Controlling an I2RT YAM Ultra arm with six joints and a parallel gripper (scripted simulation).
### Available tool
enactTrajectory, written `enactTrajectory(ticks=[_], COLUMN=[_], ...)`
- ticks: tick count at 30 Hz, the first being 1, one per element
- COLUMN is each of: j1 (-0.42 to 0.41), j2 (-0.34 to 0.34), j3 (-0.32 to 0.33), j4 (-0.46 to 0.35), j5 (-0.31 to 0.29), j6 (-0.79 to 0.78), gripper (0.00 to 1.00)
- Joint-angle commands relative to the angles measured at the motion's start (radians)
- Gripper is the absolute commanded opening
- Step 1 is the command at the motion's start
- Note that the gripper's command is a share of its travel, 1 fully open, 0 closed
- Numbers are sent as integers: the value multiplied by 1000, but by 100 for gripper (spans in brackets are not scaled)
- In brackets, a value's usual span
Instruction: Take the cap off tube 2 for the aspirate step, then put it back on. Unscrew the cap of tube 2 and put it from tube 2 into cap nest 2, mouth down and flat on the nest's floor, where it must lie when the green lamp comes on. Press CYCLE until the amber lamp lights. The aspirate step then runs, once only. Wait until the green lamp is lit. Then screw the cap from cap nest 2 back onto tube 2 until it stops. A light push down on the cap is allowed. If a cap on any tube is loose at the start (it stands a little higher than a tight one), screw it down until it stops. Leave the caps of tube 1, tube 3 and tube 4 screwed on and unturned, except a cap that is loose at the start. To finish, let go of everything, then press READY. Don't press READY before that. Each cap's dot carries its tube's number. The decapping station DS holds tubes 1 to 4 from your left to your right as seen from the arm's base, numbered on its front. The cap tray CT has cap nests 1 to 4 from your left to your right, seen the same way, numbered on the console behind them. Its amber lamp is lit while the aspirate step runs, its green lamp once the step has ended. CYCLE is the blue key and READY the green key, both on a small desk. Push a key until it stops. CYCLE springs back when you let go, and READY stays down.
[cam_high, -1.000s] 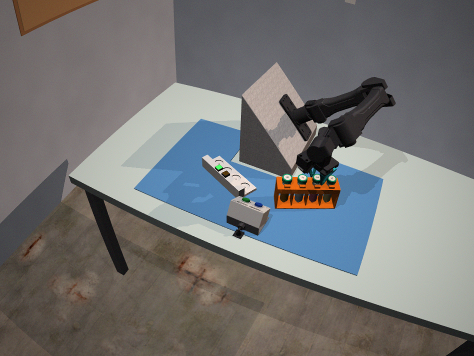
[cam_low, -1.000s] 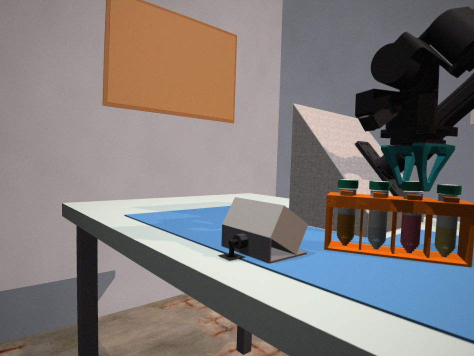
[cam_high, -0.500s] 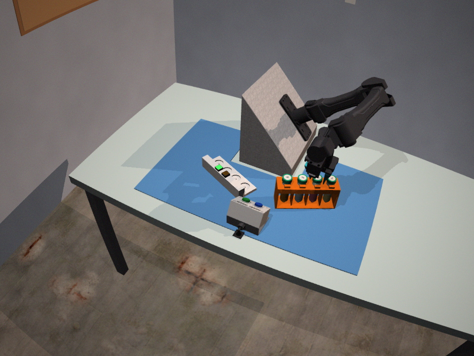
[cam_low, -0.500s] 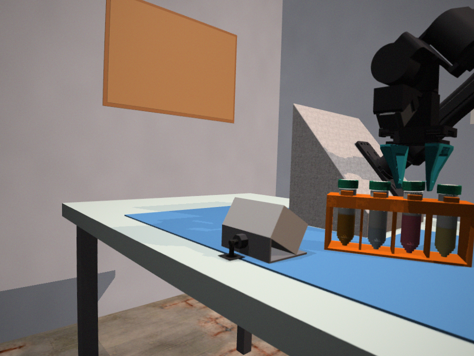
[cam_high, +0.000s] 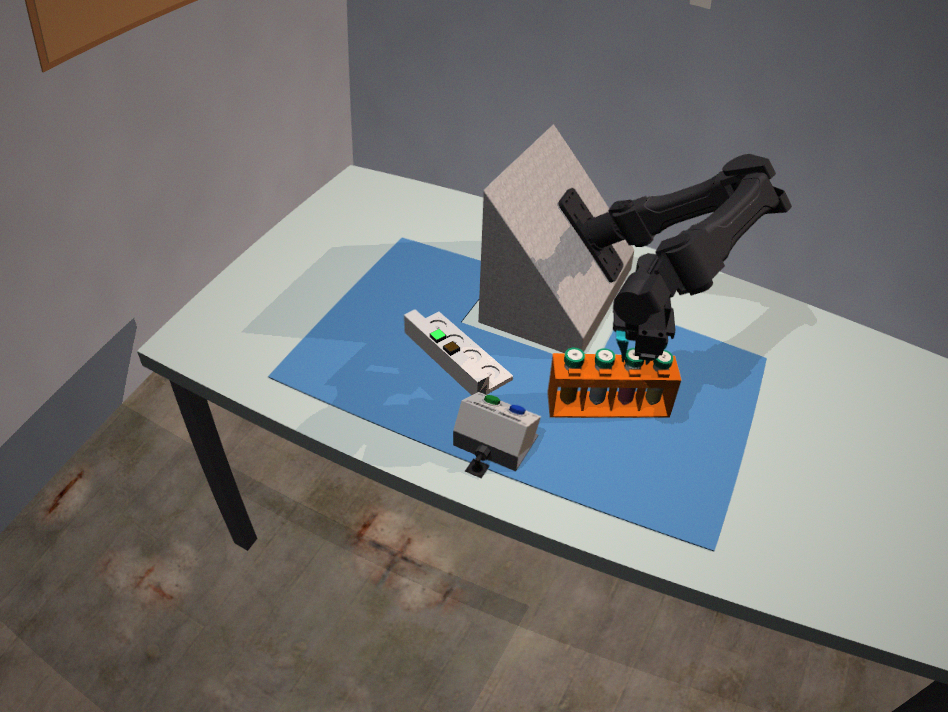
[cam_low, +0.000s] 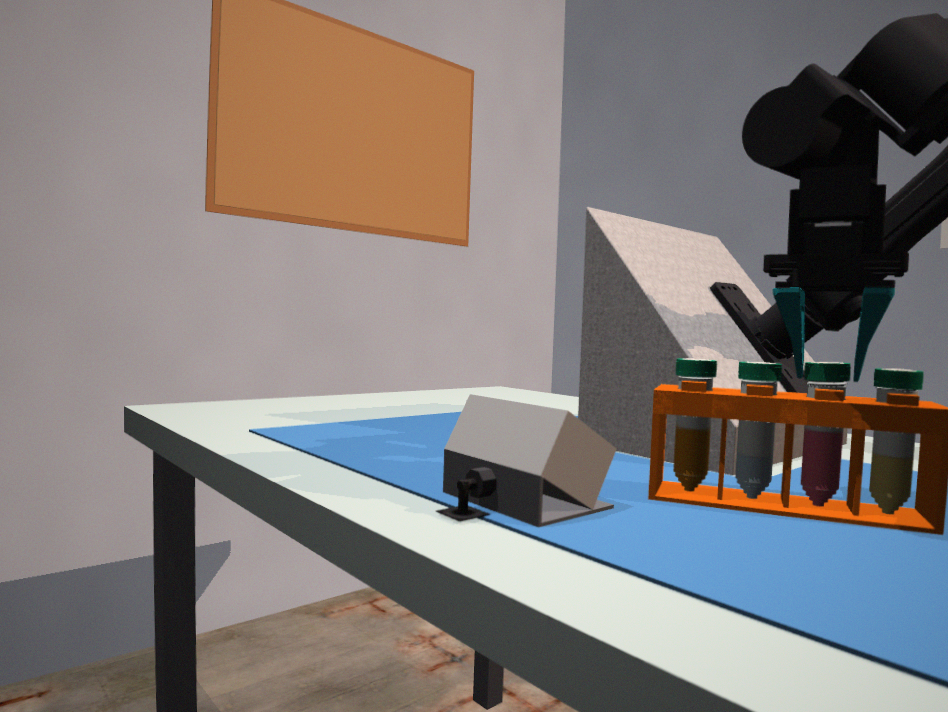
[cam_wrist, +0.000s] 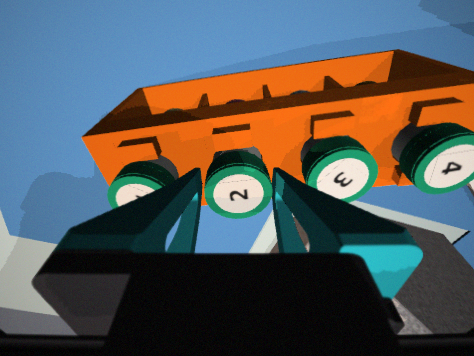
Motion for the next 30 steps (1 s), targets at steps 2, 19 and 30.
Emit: enactTrajectory(ticks=[2,19,30], j1=[-11,-11,-10], j2=[-5,-5,-5], j3=[2,2,0], j4=[-1,0,3], j5=[0,0,0], j6=[-23,144,446], gripper=[0,0,0])
